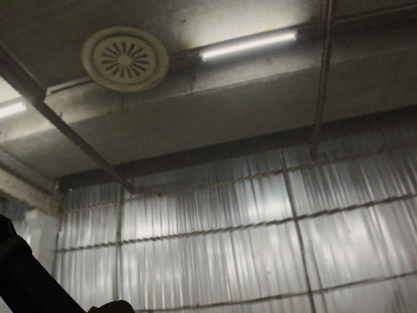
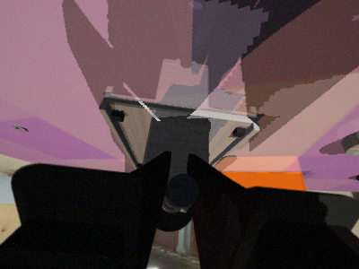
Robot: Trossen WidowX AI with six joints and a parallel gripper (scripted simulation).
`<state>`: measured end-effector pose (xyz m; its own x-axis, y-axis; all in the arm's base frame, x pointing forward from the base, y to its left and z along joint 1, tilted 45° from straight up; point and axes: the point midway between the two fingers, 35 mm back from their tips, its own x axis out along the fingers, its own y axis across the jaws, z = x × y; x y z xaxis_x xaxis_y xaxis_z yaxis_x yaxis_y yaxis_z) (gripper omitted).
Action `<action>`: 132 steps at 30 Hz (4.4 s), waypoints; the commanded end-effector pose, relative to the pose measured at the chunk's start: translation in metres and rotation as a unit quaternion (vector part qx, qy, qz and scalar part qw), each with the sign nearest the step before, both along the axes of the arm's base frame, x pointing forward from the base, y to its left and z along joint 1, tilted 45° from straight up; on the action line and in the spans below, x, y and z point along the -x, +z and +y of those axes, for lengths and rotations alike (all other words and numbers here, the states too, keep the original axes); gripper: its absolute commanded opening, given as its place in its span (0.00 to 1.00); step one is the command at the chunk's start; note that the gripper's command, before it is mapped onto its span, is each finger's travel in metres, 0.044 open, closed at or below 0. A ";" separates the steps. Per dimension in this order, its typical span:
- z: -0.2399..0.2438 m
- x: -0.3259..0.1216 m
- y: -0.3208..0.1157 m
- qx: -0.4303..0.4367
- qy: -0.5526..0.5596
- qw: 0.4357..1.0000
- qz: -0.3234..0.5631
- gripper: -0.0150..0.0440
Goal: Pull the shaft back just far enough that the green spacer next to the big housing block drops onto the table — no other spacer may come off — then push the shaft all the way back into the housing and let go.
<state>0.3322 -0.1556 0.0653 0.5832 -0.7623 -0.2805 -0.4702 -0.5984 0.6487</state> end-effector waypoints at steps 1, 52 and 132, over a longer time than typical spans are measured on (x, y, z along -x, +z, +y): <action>0.001 0.002 -0.001 -0.001 0.000 1.000 0.001 0.25; 0.003 0.007 -0.003 -0.002 0.000 1.000 0.001 0.25; 0.006 0.014 -0.006 -0.002 0.000 1.000 0.001 0.25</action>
<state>0.3212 -0.1503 0.0619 0.5863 -0.7607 -0.2786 -0.4709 -0.5999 0.6468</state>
